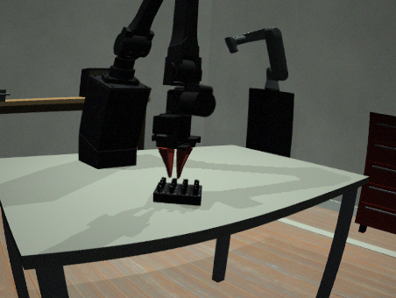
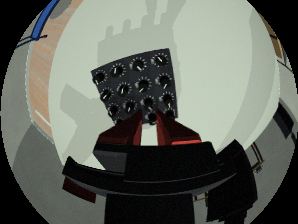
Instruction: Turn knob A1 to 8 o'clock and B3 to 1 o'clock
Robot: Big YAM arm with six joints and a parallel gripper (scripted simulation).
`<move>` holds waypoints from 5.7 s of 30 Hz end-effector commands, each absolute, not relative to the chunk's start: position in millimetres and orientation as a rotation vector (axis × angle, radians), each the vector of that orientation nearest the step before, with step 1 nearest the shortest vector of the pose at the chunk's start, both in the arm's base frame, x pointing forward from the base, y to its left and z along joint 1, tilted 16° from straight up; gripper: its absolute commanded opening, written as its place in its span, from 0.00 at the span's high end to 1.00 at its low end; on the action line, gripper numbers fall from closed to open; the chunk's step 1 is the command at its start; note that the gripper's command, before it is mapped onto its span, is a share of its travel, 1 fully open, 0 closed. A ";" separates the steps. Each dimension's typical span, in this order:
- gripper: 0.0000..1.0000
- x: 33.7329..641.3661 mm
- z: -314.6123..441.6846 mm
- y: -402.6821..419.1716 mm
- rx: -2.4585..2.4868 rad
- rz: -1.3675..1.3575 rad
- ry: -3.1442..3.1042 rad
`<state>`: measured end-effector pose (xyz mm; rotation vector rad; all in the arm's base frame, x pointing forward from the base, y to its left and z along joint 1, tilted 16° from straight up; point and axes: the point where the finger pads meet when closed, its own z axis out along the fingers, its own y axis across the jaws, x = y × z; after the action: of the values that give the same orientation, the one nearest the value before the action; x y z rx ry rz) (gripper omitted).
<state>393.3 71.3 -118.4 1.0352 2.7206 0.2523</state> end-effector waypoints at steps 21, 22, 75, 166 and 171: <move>0.81 396.3 -115.5 69.2 1.039 0.258 2.704; 0.81 396.3 -115.5 69.2 1.039 0.258 2.704; 0.81 399.5 -115.0 67.8 1.037 0.254 2.707; 0.92 403.2 -130.9 71.3 1.037 0.256 2.707; 0.92 403.2 -130.9 71.3 1.037 0.256 2.707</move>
<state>396.4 71.7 -131.7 1.0361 2.7209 0.2523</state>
